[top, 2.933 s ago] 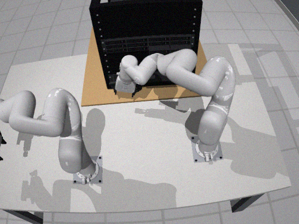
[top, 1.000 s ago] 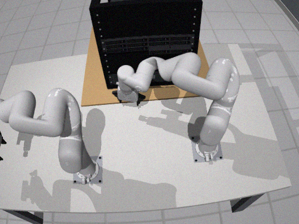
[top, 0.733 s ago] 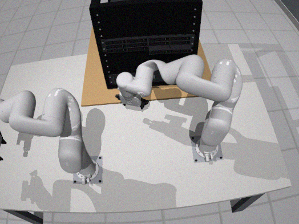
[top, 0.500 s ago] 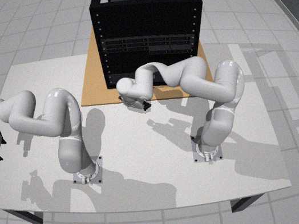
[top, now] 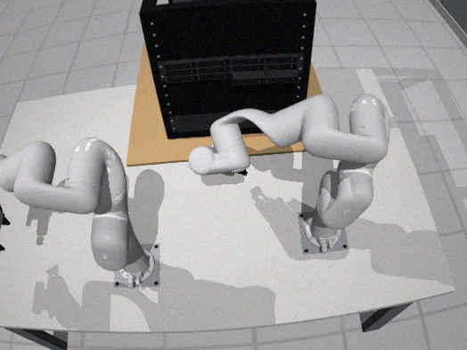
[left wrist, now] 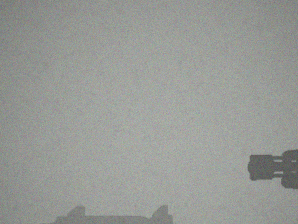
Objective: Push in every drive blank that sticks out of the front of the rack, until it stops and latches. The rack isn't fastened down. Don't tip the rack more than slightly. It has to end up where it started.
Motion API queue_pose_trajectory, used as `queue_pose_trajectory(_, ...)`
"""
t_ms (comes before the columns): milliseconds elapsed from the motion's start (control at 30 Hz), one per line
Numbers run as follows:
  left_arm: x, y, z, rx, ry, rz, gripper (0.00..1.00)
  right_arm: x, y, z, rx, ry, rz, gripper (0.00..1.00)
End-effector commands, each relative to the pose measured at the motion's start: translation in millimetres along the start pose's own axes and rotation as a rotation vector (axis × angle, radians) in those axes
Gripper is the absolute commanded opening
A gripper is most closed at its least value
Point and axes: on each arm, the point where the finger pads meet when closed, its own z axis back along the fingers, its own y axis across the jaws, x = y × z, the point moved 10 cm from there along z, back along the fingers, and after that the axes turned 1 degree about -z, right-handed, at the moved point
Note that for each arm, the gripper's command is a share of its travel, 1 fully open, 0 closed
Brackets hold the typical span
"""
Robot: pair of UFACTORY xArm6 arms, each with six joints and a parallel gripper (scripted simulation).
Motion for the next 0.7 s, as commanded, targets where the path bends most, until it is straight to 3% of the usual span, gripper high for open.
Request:
queue_pose_trajectory(0, -1, 0, 2, 0.000, 0.005, 0.000, 1.00, -5, 12, 9, -0.063, 0.109, -0.109, 1.00)
queue_pose_trajectory(300, -1, 0, 2, 0.000, 0.005, 0.000, 1.00, -18, 25, 23, -0.216, 0.243, -0.301, 1.00)
queue_pose_trajectory(367, -1, 0, 2, 0.000, 0.005, 0.000, 1.00, -18, 25, 23, -0.216, 0.243, -0.301, 1.00)
queue_pose_trajectory(667, -1, 0, 2, 0.000, 0.005, 0.000, 1.00, -33, 35, 42, -0.430, 0.331, -0.527, 1.00)
